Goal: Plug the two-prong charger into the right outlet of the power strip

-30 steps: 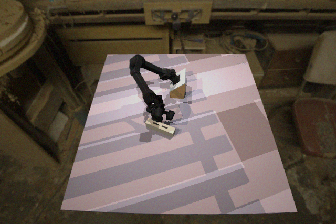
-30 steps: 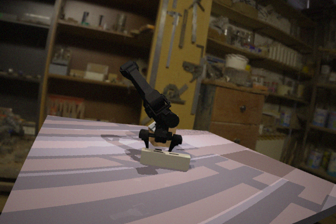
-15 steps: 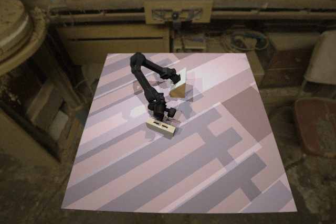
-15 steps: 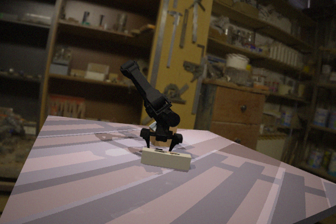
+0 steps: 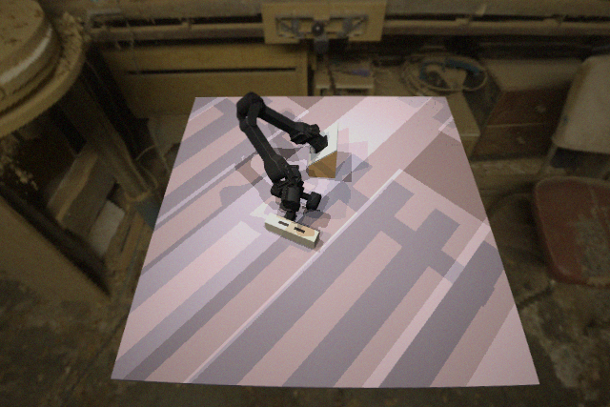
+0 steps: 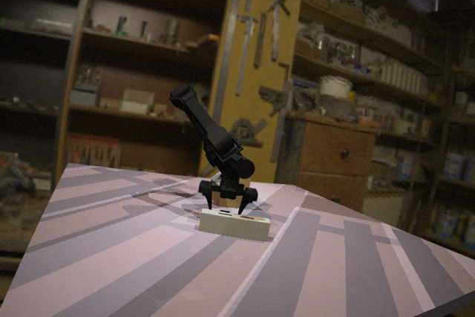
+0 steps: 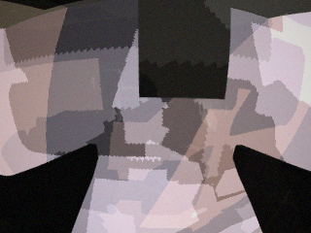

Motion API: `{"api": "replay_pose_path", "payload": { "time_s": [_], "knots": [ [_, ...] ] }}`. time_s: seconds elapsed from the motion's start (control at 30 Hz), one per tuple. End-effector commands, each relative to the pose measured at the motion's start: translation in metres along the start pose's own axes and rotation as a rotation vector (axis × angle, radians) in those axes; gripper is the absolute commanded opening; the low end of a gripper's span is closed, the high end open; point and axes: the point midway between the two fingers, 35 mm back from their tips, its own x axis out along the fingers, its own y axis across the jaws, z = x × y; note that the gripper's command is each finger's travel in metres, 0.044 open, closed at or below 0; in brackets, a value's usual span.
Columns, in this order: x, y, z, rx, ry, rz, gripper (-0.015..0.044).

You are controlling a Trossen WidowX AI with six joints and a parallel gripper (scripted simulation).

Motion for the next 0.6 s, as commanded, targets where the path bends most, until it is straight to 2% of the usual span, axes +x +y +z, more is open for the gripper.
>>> {"api": "replay_pose_path", "payload": {
  "time_s": [0.0, 0.27, 0.57],
  "knots": [
    [-0.005, 0.001, 0.003, -0.004, -0.048, -0.001, 0.0440],
    [-0.074, 0.001, 0.015, -0.001, -0.569, -0.003, 0.0440],
    [-0.079, 0.001, 0.014, 0.004, -0.609, -0.002, 0.0440]
  ]
}}
